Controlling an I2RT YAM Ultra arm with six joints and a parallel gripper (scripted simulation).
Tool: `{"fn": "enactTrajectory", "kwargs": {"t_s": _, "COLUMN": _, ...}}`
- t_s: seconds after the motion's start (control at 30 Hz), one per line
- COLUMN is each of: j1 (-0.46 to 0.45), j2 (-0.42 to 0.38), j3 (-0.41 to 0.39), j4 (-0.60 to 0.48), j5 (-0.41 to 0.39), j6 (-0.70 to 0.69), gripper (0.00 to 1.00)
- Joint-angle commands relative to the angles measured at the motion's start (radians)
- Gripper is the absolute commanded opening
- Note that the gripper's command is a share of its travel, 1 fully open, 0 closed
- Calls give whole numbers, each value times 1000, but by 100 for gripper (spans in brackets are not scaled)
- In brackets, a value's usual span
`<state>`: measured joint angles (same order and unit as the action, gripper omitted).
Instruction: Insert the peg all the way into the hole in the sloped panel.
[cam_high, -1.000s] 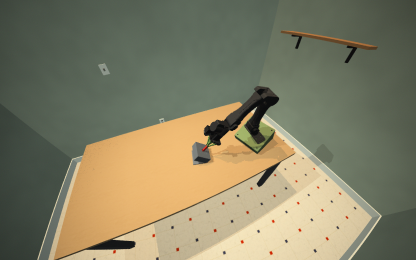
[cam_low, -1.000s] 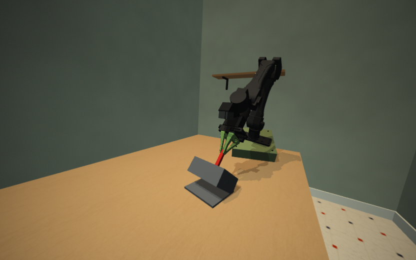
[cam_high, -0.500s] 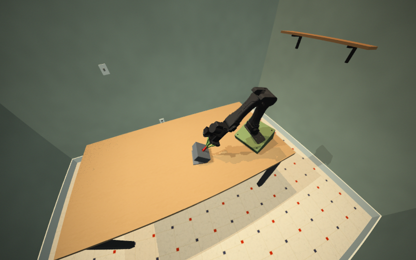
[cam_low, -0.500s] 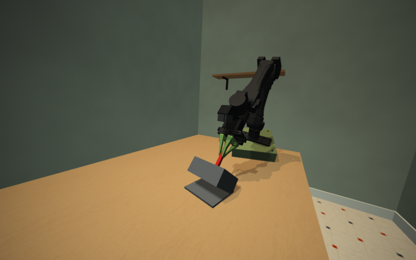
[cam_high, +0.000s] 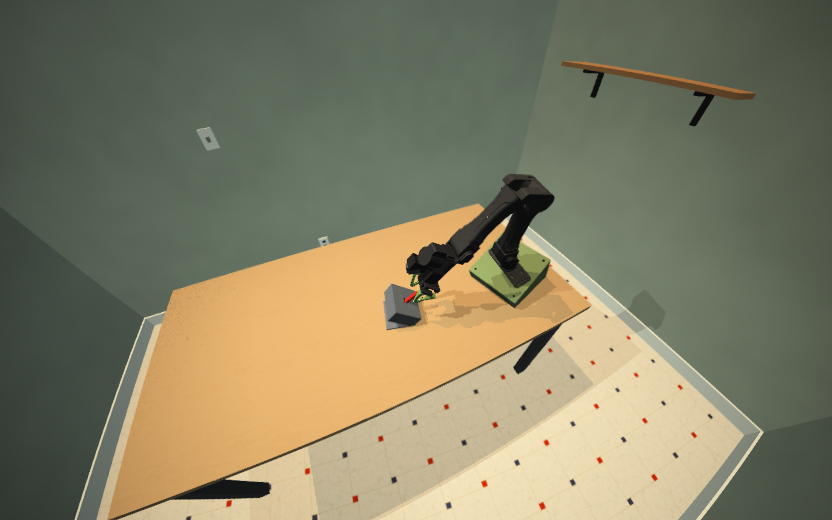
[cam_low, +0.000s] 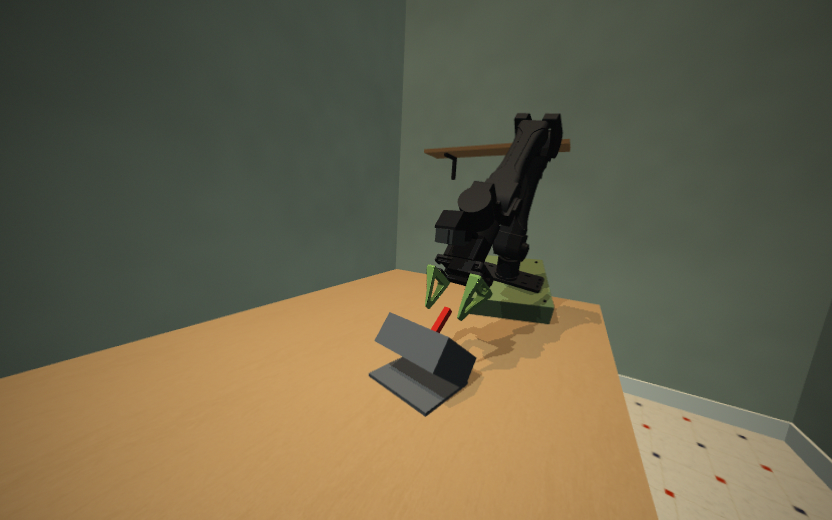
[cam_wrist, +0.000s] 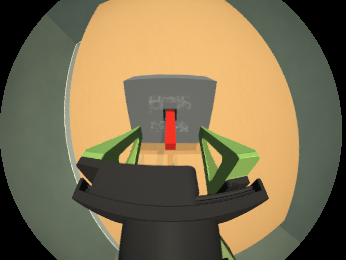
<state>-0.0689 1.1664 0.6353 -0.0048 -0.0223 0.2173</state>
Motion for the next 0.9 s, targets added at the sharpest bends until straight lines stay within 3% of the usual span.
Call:
{"fn": "enactTrajectory", "kwargs": {"t_s": 0.0, "j1": -1, "j2": -4, "j3": 4, "j4": 2, "j5": 0, "j6": 0, "gripper": 91}}
{"fn": "enactTrajectory", "kwargs": {"t_s": 0.03, "j1": -1, "j2": -4, "j3": 4, "j4": 2, "j5": 0, "j6": 0, "gripper": 100}}
{"fn": "enactTrajectory", "kwargs": {"t_s": 0.2, "j1": -1, "j2": -4, "j3": 4, "j4": 2, "j5": 0, "j6": 0, "gripper": 100}}
{"fn": "enactTrajectory", "kwargs": {"t_s": 0.5, "j1": -6, "j2": -73, "j3": 17, "j4": -73, "j5": -3, "j6": -1, "gripper": 100}}
{"fn": "enactTrajectory", "kwargs": {"t_s": 0.87, "j1": -12, "j2": -231, "j3": 28, "j4": -241, "j5": -8, "j6": -3, "gripper": 100}}
